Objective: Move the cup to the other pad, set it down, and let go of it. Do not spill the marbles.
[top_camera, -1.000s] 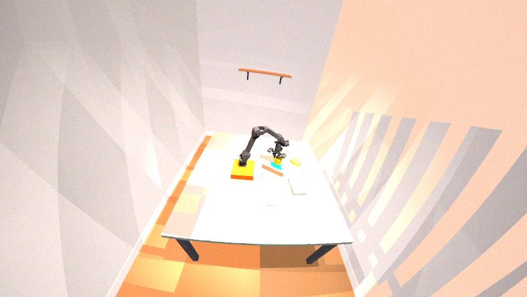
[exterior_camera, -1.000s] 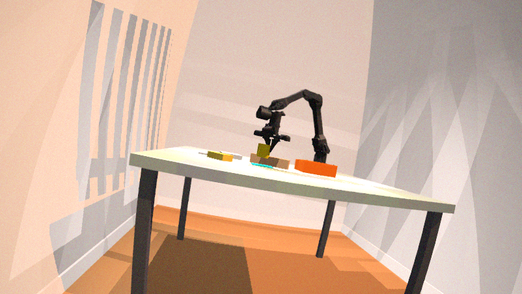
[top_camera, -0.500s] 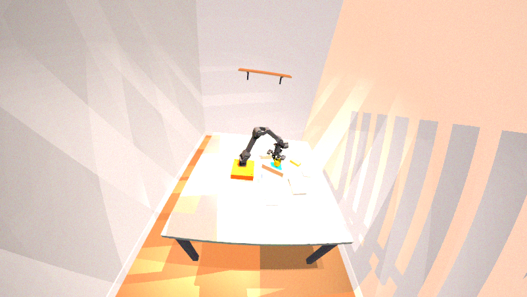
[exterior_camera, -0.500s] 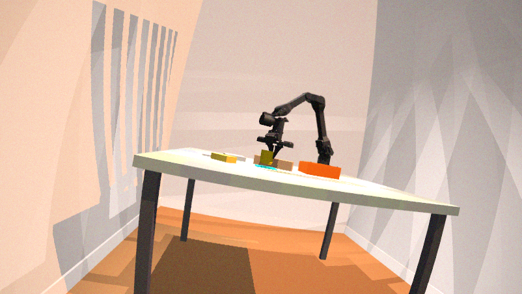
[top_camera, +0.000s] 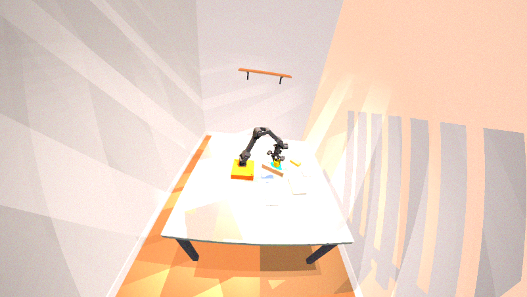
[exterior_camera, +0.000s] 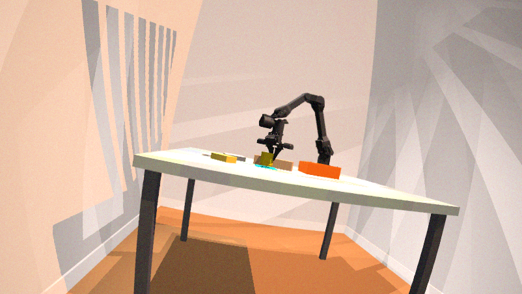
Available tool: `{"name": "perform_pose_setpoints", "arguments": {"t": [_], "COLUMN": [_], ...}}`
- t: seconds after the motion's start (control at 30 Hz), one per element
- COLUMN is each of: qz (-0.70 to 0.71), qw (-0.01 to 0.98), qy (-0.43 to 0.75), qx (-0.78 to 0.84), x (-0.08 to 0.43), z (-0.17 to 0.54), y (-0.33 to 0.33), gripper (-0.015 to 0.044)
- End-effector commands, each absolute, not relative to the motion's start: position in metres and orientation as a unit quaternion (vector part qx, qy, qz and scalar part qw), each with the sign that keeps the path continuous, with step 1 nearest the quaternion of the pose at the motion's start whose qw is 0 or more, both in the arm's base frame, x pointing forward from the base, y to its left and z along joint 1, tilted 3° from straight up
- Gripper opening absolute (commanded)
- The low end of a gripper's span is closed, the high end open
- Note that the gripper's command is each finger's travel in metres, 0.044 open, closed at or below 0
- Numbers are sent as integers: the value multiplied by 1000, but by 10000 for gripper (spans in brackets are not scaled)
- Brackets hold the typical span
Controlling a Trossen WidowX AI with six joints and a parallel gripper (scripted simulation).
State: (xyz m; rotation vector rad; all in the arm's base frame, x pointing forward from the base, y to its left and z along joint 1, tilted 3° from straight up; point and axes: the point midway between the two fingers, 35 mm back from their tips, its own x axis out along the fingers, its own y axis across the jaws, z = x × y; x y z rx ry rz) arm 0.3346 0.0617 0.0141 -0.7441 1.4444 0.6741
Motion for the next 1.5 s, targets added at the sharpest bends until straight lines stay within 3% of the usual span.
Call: {"name": "perform_pose_setpoints", "arguments": {"t": [0.0,0.4,0.6,1.47], "qz": [297,295,295,296], "qw": [635,637,637,636], "qy": [635,633,633,635], "qx": [-324,-326,-326,-325], "x": [333,335,335,333], "z": [11,14,14,49], "y": [62,62,62,63], "gripper": [0,0,147,147]}}
